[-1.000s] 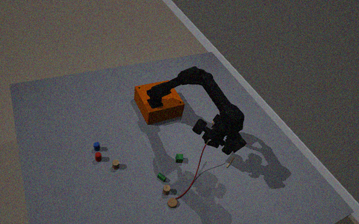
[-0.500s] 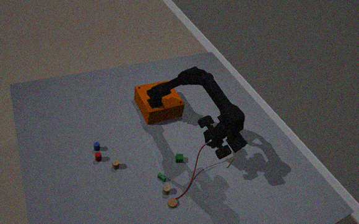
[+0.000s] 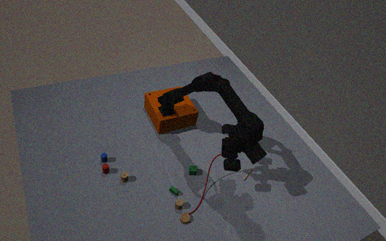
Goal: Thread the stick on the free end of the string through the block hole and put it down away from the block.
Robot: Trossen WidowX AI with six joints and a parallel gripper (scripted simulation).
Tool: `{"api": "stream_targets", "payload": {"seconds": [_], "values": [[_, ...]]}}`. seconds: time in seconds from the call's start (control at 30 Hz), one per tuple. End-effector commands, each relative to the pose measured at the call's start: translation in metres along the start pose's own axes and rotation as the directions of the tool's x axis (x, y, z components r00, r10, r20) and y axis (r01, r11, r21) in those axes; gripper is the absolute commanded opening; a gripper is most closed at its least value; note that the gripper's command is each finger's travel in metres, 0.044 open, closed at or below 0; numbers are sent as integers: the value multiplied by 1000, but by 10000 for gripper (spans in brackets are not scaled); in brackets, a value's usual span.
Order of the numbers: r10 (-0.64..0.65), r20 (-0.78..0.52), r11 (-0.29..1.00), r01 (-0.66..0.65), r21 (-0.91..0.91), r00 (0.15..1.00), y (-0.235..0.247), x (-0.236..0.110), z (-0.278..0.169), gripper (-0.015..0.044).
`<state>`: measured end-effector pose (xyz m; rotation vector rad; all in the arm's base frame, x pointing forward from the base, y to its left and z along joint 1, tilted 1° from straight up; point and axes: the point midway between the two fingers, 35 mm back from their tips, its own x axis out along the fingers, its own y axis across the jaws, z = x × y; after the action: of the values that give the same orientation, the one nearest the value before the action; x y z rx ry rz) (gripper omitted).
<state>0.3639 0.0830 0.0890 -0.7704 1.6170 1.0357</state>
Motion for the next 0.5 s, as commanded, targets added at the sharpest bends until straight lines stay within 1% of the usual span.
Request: {"api": "stream_targets", "payload": {"seconds": [0.0, 0.23, 0.47], "values": [[-11, -1, 990, 11, 142, 1000, -1, -3, 1, 0], [-14, -5, 927, 15, 376, 1000, -2, -3, 1, 0], [-17, -8, 810, 19, 587, 1000, -2, -3, 2, 0]]}}
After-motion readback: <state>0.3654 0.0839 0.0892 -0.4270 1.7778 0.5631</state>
